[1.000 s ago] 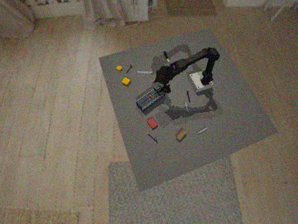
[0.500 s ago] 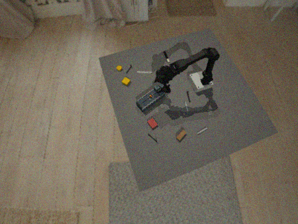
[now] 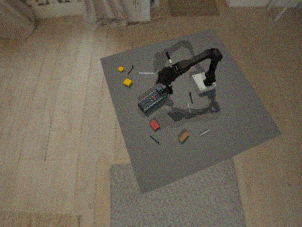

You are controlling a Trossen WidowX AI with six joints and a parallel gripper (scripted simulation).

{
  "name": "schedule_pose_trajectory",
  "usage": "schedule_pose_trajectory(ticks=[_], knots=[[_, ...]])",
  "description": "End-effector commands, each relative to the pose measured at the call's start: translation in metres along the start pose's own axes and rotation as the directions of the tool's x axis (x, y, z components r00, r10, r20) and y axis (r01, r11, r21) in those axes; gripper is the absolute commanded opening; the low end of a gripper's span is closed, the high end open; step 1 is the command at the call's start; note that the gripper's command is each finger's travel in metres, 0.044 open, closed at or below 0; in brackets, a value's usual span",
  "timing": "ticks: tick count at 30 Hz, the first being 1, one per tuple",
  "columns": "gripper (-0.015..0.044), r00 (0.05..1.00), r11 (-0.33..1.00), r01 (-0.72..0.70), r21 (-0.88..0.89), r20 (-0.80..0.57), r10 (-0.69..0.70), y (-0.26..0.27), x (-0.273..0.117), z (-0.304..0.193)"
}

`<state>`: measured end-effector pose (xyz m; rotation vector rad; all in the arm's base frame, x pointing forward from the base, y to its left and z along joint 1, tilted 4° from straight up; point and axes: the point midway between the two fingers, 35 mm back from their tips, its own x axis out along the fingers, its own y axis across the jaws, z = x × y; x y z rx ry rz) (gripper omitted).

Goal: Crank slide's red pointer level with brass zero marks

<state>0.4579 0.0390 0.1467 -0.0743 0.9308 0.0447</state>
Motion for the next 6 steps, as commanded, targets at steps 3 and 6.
schedule_pose_trajectory(ticks=[3,6], knots=[[0.044,1.0,1.0,0.003,0.005,-0.001,-0.003,-0.0003,-0.0005,-0.0001],[0.044,1.0,1.0,0.003,0.005,-0.001,-0.003,-0.0003,-0.0005,-0.0001]])
